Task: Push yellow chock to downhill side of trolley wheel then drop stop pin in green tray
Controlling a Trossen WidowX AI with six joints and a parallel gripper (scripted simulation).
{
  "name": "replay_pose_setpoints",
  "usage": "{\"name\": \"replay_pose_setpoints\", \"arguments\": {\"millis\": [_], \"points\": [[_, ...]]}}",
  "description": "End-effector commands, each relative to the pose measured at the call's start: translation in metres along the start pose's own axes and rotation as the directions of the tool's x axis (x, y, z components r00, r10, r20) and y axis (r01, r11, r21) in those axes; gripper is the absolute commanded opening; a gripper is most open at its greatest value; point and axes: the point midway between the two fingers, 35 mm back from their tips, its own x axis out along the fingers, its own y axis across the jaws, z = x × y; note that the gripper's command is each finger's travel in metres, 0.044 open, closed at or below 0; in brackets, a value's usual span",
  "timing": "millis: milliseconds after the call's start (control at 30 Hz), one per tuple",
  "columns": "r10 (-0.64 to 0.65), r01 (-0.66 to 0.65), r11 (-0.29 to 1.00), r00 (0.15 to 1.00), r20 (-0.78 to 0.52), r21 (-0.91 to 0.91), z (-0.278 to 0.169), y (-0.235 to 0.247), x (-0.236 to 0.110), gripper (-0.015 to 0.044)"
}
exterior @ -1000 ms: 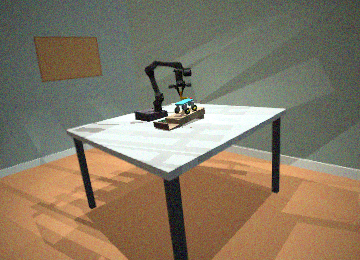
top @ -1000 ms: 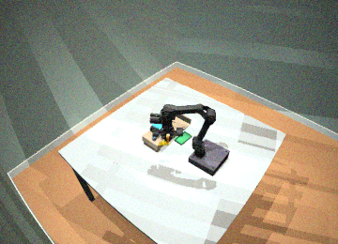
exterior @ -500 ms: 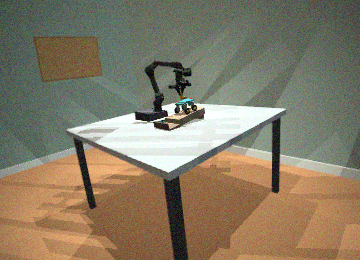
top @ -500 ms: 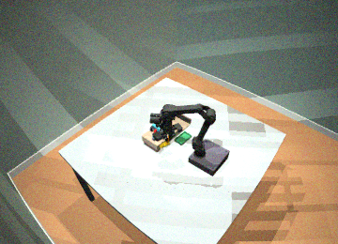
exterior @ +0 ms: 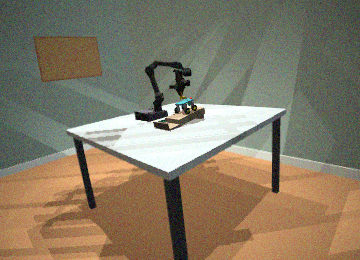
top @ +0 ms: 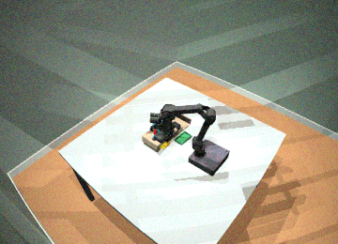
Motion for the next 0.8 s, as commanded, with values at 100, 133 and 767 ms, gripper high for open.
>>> {"name": "replay_pose_setpoints", "arguments": {"millis": [100,133,767], "points": [[-0.003,0.003,0.999,1.000,-0.001,-0.036,0.005,-0.015,0.001,0.0000],[-0.004,0.004,0.999,1.000,-0.001,-0.041,0.007,-0.018,0.002,0.0000],[-0.011,0.011,0.998,1.000,0.002,-0.058,0.027,-0.075,0.007,0.0000]]}}
